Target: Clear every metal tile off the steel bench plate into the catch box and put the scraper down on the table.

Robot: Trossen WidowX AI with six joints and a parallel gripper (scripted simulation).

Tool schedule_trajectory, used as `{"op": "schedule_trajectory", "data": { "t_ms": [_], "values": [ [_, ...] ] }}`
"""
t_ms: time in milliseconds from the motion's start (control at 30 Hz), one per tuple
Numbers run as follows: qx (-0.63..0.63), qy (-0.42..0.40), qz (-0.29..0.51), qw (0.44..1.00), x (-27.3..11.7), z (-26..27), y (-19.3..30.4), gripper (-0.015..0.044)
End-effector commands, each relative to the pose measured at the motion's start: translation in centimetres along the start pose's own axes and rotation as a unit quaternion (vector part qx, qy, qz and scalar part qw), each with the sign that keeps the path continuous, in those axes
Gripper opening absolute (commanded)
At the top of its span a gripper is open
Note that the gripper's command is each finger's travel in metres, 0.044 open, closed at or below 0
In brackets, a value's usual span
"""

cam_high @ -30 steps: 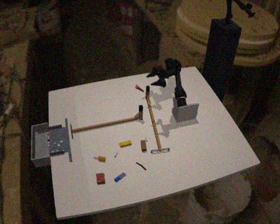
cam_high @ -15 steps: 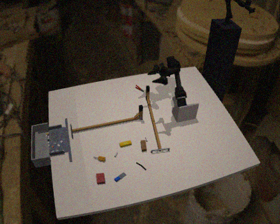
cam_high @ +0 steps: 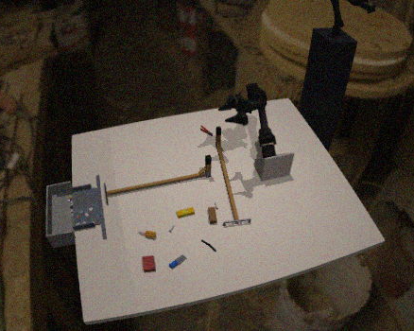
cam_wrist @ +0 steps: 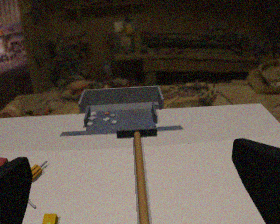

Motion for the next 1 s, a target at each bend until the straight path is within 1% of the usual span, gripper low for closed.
{"op": "schedule_trajectory", "data": {
  "t_ms": [0, 167, 967],
  "values": [
    [-0.002, 0.002, 0.001, 1.000, 0.0, -0.1, 0.0, 0.0440],
    [-0.003, 0.002, 0.004, 1.000, 0.2, 0.0, 0.1, 0.0440],
    [-0.023, -0.010, 0.125, 0.992, 6.5, 1.8, 5.9, 0.0440]
  ]
}}
Point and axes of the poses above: the point midway between the two fingers, 35 mm back from their tips, its own x axis out along the fingers, its own z axis across the jaws, y = z × x, the point moved 7 cm from there along -x, back along the fingers, and after that the axes turned 14 degrees about -x, right-handed, at the moved point
